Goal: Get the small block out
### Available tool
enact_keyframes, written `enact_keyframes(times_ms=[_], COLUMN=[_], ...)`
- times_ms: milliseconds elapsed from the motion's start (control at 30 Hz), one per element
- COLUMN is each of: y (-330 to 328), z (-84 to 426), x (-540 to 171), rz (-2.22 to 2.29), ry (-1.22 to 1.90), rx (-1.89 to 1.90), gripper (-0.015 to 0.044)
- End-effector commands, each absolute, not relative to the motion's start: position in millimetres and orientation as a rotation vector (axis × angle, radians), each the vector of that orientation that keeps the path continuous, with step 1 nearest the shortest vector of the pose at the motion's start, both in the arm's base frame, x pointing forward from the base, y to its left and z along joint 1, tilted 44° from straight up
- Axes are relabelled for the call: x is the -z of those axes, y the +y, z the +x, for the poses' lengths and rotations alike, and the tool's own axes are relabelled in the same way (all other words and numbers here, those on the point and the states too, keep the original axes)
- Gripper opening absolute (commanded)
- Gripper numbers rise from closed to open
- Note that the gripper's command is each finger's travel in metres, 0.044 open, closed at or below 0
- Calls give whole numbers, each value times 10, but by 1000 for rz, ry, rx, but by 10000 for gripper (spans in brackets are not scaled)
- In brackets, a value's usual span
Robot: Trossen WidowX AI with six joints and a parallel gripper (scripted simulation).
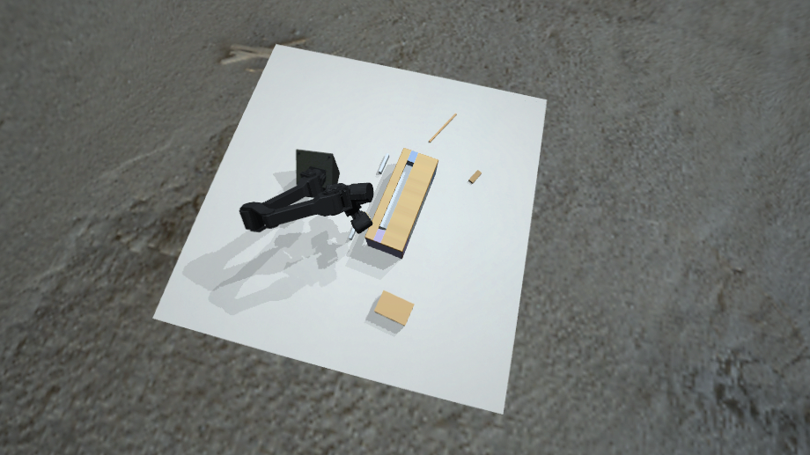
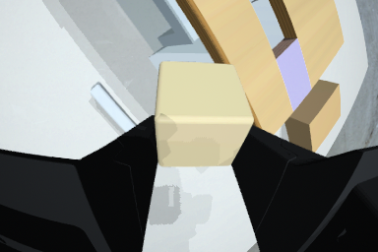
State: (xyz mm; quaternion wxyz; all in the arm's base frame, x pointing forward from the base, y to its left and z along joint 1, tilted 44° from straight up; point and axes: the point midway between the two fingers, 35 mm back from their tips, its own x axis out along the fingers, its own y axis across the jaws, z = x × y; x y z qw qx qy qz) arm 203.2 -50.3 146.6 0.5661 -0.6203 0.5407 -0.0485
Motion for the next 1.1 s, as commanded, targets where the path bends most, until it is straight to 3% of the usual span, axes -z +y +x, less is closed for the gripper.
enact_keyframes(times_ms=[0,1067], y=[-472,-242], z=[2045,2093], x=[-1506,-1712], rz=[-1623,-2787], ry=[1300,1375], rx=[14,-938], gripper=[0,0])
